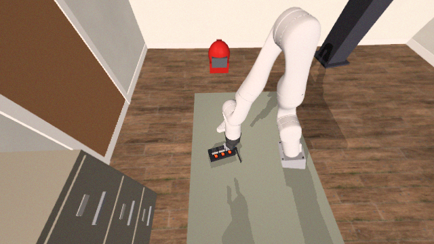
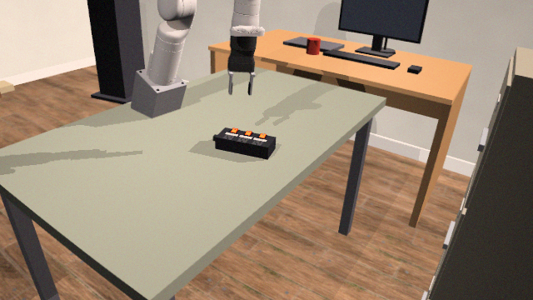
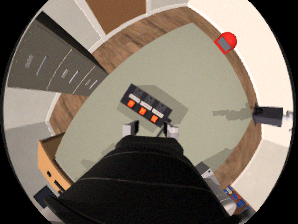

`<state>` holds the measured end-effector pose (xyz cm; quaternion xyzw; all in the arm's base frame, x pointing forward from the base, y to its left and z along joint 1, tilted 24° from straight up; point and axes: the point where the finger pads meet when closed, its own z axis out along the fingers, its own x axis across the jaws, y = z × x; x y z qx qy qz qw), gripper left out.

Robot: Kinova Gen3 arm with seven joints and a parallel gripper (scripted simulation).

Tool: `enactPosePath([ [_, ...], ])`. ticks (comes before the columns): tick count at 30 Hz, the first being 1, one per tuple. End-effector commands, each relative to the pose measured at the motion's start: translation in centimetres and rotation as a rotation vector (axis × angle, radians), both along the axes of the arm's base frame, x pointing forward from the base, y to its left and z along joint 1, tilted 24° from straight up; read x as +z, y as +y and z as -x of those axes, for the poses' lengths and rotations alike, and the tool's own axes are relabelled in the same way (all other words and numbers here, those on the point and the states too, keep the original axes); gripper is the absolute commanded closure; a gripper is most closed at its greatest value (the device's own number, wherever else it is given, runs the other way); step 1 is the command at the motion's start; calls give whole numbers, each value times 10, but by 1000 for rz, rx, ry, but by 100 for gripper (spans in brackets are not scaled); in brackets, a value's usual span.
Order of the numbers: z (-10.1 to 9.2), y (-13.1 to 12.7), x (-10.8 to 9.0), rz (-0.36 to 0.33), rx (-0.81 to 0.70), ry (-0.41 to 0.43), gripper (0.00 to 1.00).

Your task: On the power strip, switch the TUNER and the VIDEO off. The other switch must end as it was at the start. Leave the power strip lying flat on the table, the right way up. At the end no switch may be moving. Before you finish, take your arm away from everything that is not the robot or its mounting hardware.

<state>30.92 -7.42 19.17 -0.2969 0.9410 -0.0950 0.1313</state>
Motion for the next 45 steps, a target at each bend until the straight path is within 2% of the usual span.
enactPosePath([
  [1,0,0,0,5,7,-4,0],
  [32,-2,0,1,8,20,-4,0],
  [38,-4,-1,2,40,108,-7,0],
  [45,-10,1,3,107,304,-9,0],
])
